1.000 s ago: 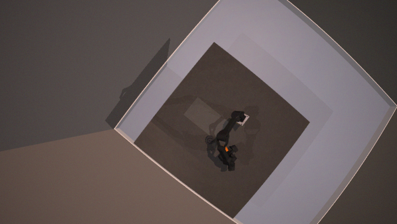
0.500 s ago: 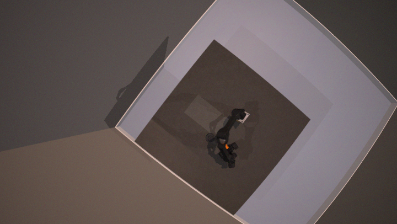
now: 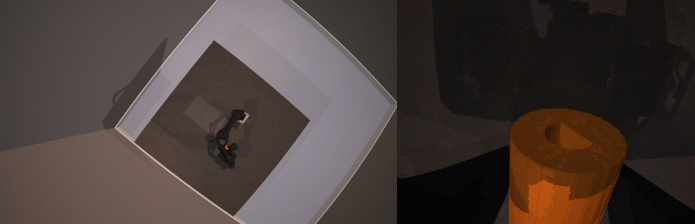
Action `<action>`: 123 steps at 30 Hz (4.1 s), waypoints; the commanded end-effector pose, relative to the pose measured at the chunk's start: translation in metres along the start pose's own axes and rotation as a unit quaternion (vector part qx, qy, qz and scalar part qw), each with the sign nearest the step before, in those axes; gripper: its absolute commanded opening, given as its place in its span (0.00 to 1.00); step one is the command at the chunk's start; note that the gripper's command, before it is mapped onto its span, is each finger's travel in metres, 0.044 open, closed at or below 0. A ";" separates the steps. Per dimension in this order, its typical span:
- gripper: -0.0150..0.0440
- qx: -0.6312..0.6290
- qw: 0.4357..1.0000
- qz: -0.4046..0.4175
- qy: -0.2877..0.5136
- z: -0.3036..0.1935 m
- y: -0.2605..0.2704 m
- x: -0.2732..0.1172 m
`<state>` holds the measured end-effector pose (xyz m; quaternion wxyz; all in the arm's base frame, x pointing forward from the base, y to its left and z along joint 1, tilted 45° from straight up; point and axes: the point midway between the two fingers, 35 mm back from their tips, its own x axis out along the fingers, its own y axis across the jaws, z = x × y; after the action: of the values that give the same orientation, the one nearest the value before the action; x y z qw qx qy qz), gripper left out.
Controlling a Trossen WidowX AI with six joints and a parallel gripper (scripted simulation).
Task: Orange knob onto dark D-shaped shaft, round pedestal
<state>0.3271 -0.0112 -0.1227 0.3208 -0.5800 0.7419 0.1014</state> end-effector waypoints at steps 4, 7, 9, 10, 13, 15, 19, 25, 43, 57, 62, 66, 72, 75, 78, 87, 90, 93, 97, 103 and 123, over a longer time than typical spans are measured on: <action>0.56 -0.001 1.000 0.000 -0.023 -0.002 0.000 -0.002; 0.56 0.000 0.999 0.000 -0.051 -0.005 0.000 -0.003; 0.56 -0.001 0.998 0.001 -0.069 -0.007 0.000 -0.004; 0.56 -0.001 0.997 0.001 -0.077 -0.008 0.000 -0.005; 0.56 -0.001 0.995 0.001 -0.103 -0.011 0.000 -0.006; 0.56 -0.001 0.993 0.001 -0.120 -0.013 0.000 -0.007; 0.56 -0.001 0.988 0.001 -0.154 -0.018 0.000 -0.008; 0.56 -0.002 0.979 0.001 -0.205 -0.024 0.000 -0.009; 0.56 -0.003 0.935 0.002 -0.354 -0.044 0.000 -0.009; 0.56 -0.003 0.886 0.003 -0.463 -0.060 0.000 -0.005; 0.56 -0.004 0.865 0.004 -0.501 -0.065 0.001 -0.003; 0.56 -0.004 0.848 0.004 -0.531 -0.069 0.001 -0.001; 0.56 -0.004 0.835 0.004 -0.550 -0.072 0.001 0.001; 0.56 -0.004 0.844 0.004 -0.537 -0.073 0.001 0.000; 0.56 -0.004 0.844 0.004 -0.536 -0.075 0.001 0.000; 0.69 -0.006 0.842 0.004 -0.540 -0.073 0.001 0.000; 0.69 -0.006 0.842 0.004 -0.540 -0.073 0.001 0.000; 0.69 -0.006 0.842 0.004 -0.540 -0.073 0.001 0.000; 0.69 -0.006 0.842 0.004 -0.540 -0.073 0.001 0.000; 0.69 -0.006 0.842 0.004 -0.540 -0.073 0.001 0.000; 1.00 -0.006 0.842 0.004 -0.540 -0.078 -0.002 -0.040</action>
<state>0.2983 -0.0423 -0.0601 0.6650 -0.4256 0.4614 0.4046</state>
